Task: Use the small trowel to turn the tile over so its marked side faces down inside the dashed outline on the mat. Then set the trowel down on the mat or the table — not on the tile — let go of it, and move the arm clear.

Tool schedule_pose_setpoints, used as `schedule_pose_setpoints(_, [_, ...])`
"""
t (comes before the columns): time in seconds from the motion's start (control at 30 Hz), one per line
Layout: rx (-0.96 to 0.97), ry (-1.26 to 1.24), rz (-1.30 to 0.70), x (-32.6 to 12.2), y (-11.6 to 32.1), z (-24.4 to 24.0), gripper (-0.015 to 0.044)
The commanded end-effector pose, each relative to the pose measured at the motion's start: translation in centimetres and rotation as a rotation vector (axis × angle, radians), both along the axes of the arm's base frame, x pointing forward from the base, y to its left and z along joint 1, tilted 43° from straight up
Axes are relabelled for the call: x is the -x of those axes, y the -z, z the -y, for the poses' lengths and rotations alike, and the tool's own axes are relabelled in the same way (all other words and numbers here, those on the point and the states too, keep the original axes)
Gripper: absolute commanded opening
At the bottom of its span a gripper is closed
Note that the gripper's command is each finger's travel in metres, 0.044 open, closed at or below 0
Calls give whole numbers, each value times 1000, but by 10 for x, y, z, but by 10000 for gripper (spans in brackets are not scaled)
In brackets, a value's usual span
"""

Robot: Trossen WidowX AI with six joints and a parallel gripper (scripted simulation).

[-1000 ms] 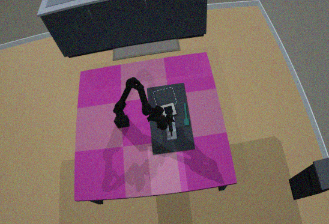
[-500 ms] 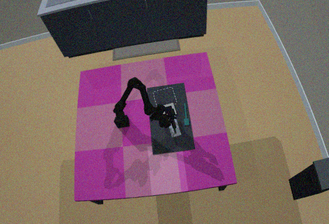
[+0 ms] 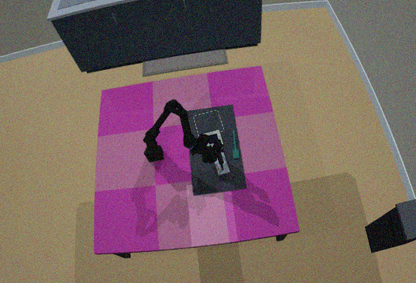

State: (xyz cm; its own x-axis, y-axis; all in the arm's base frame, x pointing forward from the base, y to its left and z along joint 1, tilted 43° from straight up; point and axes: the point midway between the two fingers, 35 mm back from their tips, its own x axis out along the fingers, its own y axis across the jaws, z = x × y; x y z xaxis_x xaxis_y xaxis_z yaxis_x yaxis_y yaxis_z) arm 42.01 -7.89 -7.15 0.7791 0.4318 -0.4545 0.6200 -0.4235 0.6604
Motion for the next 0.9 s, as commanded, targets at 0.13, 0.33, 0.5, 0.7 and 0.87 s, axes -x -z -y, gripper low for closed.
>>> schedule_pose_setpoints(0.13, [4, 14, -1, 0, 7, -1, 0])
schedule_pose_setpoints(0.33, [4, 14, -2, 0, 1, -8, 0])
schedule_pose_setpoints(0.5, [4, 13, -2, 0, -4, -14, 0])
schedule_pose_setpoints(0.7, [3, 13, -3, 1, -11, -21, 0])
schedule_pose_setpoints(0.87, [3, 13, -3, 1, -16, -27, 0])
